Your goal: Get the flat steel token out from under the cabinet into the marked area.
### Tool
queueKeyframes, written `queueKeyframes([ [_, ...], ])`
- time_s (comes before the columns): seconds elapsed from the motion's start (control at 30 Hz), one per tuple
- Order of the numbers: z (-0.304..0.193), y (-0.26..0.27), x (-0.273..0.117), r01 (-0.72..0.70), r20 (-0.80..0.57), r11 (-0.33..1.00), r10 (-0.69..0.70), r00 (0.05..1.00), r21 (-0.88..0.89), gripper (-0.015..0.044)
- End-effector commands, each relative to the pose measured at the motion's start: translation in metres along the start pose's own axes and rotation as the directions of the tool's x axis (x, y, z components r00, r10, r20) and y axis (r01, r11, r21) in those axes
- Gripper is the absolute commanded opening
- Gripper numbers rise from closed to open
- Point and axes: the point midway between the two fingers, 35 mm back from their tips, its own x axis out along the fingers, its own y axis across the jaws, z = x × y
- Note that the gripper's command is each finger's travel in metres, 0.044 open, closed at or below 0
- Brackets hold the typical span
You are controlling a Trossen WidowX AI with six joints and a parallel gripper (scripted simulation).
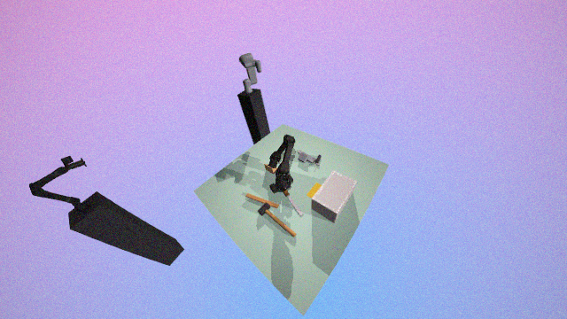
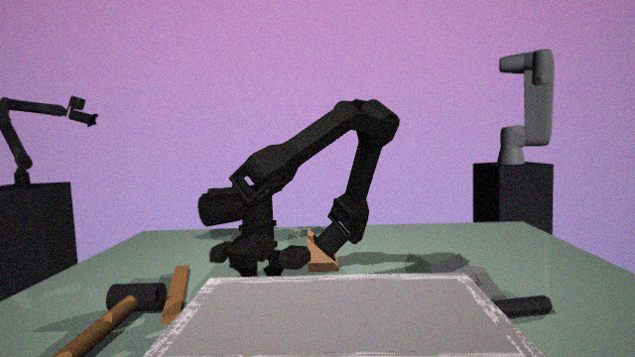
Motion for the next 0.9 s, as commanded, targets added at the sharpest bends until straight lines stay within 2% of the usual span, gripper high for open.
queueKeyframes([
  [0.0,0.0003,-0.0009,-0.0007,0.0,0.003,0.999,0.0,1.0,0.034,0.0],
  [0.87,0.0007,0.004,-0.0007,-0.001,0.003,0.976,0.0,1.0,0.216,0.0],
])
